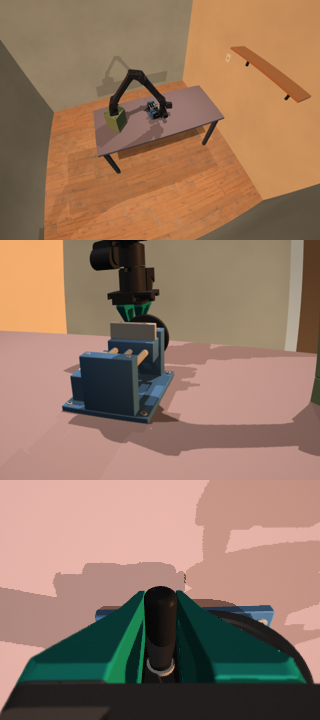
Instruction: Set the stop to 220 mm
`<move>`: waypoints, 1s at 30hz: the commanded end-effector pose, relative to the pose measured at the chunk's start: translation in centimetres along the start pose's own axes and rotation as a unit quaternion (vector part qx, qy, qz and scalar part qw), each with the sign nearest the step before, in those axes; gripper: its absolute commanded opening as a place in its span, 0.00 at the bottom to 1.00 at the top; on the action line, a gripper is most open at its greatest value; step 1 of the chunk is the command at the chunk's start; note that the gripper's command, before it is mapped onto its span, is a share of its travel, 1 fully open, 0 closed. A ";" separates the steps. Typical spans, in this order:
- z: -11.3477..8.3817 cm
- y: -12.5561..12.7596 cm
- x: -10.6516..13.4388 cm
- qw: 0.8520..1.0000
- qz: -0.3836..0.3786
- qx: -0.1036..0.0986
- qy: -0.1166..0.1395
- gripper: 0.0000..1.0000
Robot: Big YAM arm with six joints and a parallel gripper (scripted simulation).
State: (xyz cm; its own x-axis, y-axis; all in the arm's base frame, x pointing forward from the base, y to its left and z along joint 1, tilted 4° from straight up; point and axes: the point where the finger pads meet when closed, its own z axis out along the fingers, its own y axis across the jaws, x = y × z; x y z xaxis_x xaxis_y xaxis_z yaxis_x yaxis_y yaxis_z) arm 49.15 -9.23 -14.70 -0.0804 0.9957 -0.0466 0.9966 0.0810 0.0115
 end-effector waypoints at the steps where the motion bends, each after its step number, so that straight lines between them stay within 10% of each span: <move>1: -4.3 5.0 -0.4 0.998 0.001 -0.063 -0.013 0.06; 5: -4.2 1.7 0.3 0.999 -0.002 -0.033 -0.006 0.06; 17: -6.8 3.1 -0.7 0.998 -0.004 -0.063 -0.014 0.06; 30: -6.0 -2.8 -0.4 0.999 -0.004 -0.034 -0.008 0.06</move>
State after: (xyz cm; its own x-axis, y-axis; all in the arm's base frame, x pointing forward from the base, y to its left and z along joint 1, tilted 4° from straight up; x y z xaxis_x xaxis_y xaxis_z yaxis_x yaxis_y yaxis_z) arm 45.18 -9.36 -11.35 -0.0773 0.9958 -0.0495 0.9964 0.0789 0.0302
